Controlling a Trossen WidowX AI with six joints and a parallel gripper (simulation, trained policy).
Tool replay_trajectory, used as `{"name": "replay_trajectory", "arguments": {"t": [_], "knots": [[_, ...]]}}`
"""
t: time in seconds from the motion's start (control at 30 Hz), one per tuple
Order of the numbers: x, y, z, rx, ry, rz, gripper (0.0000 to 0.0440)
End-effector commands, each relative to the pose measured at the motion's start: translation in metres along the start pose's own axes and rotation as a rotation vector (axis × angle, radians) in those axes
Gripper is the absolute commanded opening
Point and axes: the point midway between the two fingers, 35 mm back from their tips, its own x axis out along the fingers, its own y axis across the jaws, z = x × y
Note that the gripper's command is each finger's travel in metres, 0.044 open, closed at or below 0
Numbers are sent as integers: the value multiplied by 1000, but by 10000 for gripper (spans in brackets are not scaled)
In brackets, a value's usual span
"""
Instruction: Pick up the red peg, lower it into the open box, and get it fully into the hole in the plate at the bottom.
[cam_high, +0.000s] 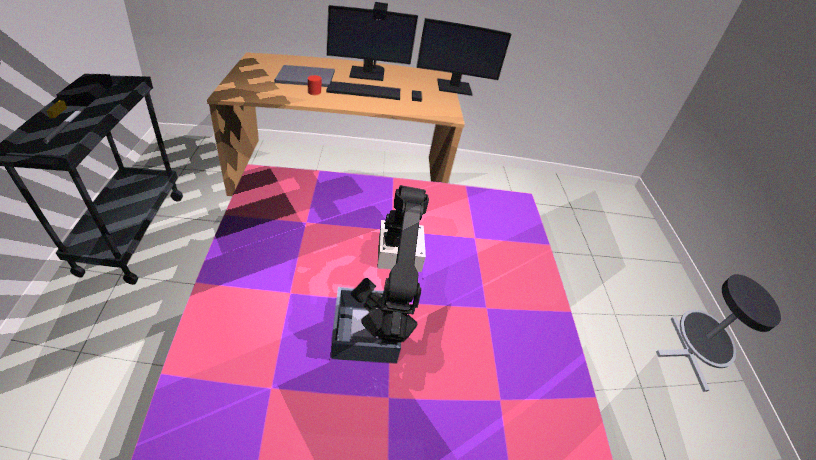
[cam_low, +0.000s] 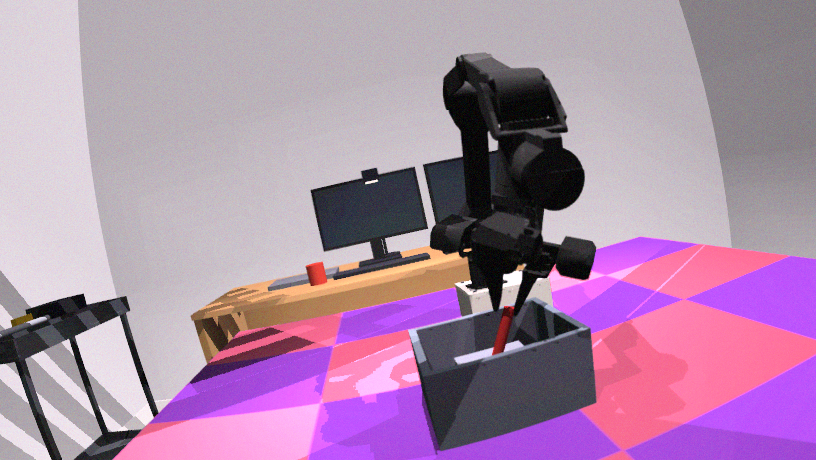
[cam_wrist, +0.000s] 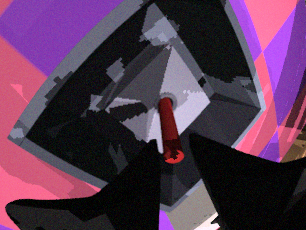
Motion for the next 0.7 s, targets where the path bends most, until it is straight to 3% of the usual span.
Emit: {"name": "replay_trajectory", "arguments": {"t": [0.0, 0.67], "knots": [[0, 0, 0, -3, 1, 5, 105], [4, -3, 0, -6, -1, 6, 94]]}}
